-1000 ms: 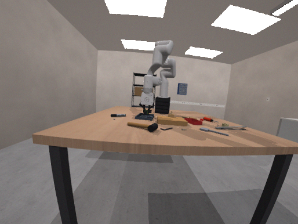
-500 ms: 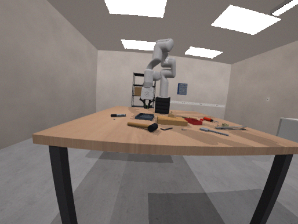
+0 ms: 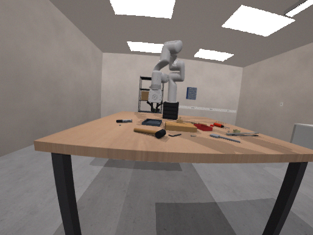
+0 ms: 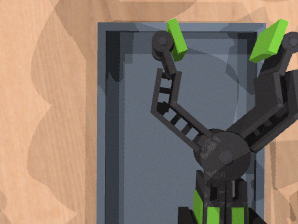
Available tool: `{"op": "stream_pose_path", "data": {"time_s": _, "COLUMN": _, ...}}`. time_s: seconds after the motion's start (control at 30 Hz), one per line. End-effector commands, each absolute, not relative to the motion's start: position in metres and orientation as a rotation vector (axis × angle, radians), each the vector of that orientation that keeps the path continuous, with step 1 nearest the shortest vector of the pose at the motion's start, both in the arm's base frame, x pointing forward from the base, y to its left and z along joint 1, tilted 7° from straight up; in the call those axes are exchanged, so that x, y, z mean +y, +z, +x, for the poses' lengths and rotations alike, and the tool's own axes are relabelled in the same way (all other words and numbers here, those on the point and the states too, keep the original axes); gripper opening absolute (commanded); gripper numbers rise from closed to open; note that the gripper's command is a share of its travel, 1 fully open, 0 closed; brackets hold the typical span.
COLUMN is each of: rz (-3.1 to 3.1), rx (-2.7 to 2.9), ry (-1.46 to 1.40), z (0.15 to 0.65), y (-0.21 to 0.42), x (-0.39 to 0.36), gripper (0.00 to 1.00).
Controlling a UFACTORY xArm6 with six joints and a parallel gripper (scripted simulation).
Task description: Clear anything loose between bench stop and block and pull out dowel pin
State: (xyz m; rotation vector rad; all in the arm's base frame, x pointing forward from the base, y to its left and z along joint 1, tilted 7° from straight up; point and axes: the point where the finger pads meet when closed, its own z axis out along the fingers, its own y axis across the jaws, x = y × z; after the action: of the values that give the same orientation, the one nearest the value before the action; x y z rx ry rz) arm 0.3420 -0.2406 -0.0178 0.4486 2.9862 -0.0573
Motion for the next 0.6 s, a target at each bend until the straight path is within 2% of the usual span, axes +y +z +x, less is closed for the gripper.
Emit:
{"op": "stream_pose_path", "data": {"time_s": 0.0, "rz": 0.449, "rx": 2.984, "ry": -0.062, "z": 0.3433, "y": -0.0161, "x": -0.2415, "gripper": 0.27}}
{"op": "stream_pose_path", "data": {"time_s": 0.57, "rz": 0.483, "rx": 2.978, "ry": -0.060, "z": 0.3441, "y": -0.0161, "x": -0.2403, "gripper": 0.27}}
